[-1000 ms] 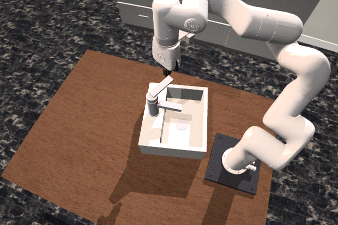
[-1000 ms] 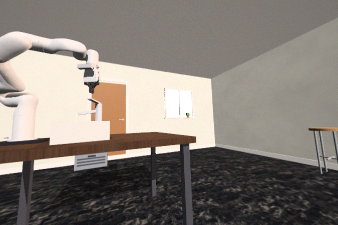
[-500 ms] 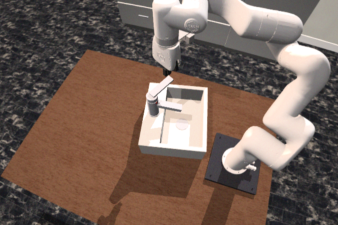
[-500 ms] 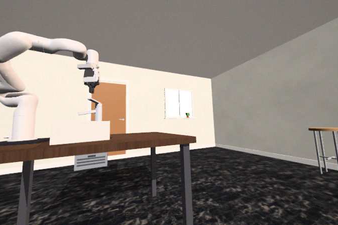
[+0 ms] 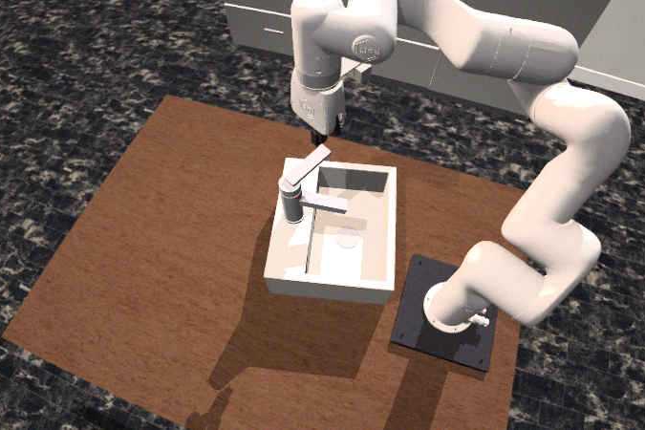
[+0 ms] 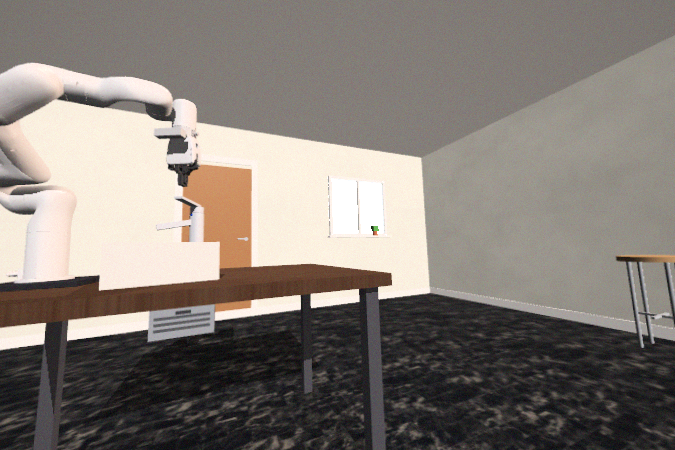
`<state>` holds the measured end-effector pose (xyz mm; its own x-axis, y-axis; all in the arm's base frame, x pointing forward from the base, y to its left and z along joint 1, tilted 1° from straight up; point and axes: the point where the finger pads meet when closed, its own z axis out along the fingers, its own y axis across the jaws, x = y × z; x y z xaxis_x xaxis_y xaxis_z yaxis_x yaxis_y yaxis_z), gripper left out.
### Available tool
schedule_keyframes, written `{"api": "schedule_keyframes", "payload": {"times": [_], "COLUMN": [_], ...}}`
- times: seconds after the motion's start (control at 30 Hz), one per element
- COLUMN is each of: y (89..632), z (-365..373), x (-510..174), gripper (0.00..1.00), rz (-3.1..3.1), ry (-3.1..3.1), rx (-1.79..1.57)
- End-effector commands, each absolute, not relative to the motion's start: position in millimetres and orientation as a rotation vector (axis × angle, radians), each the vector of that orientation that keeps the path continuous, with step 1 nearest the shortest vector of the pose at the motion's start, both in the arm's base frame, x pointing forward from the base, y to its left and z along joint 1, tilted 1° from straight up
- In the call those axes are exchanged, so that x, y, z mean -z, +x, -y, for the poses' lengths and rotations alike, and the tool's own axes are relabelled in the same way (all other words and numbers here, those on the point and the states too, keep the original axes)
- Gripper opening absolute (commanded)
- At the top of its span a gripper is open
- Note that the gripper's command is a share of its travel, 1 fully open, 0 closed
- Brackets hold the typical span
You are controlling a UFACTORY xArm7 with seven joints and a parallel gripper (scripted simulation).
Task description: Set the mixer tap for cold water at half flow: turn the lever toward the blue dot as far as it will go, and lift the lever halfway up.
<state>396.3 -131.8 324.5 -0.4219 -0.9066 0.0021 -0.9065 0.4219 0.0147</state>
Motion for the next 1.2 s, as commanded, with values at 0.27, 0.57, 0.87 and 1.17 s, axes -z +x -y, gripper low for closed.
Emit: {"api": "schedule_keyframes", "payload": {"times": [0.27, 0.57, 0.87, 1.17], "y": [387, 363, 356, 375], "z": [138, 140, 129, 121], "x": [-349, -398, -418, -393], "gripper": [0.0, 0.0, 0.0, 0.0], "rz": [2.841, 3.149, 3.239, 3.132], "ry": [1.392, 0.65, -0.05, -0.796], "rx": [-0.022, -0.069, -0.072, -0.052]}}
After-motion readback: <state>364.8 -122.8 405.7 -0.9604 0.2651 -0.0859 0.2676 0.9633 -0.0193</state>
